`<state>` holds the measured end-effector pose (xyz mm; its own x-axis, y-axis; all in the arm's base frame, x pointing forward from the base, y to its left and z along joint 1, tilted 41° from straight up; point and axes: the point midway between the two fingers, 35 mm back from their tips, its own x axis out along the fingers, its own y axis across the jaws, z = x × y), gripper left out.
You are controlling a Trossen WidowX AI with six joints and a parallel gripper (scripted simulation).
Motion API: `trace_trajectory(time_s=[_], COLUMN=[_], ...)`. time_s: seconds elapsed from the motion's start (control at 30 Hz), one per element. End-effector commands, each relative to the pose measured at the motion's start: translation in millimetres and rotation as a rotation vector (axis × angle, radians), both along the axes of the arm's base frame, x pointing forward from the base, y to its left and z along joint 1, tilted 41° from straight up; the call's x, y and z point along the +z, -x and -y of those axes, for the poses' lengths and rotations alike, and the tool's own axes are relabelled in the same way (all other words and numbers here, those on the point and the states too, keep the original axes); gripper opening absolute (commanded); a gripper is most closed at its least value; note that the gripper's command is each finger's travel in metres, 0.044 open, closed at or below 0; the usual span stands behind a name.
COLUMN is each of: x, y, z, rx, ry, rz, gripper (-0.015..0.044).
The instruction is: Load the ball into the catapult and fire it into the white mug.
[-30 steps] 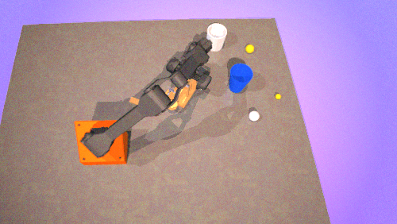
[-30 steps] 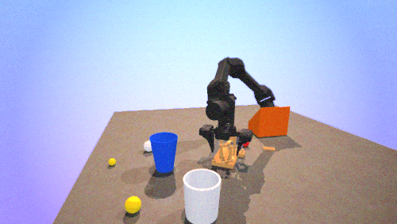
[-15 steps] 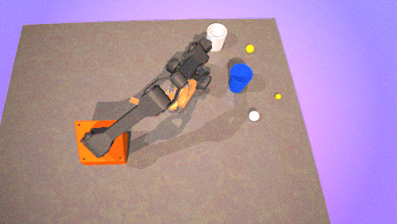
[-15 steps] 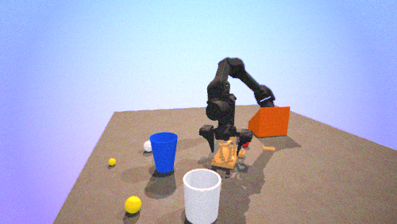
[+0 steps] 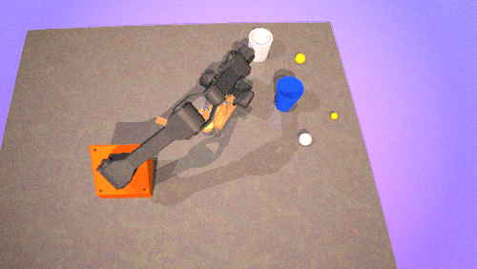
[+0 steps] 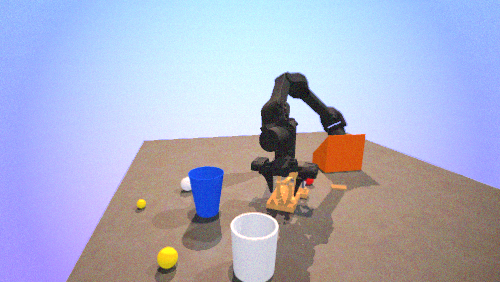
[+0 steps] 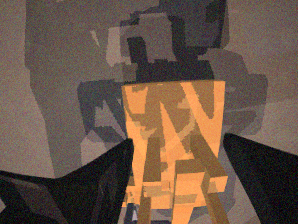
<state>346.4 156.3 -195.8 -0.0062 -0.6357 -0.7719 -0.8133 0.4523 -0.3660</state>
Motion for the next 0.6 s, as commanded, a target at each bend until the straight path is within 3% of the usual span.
trace_trajectory(time_s=[0.0,0.1,0.3,0.43,0.57], x=[0.0,0.0,0.0,29.4,38.2], y=[0.0,0.0,0.0,-0.5,0.1], z=[0.1,0.1,0.1,-25.9,-33.0], rx=[-0.001,-0.001,-0.001,0.000,0.000], ry=[0.000,0.000,0.000,-0.003,-0.003], rz=[0.000,0.000,0.000,-0.002,-0.002], gripper=[0.0230,0.0151,0.0111,0.0006,0.0000])
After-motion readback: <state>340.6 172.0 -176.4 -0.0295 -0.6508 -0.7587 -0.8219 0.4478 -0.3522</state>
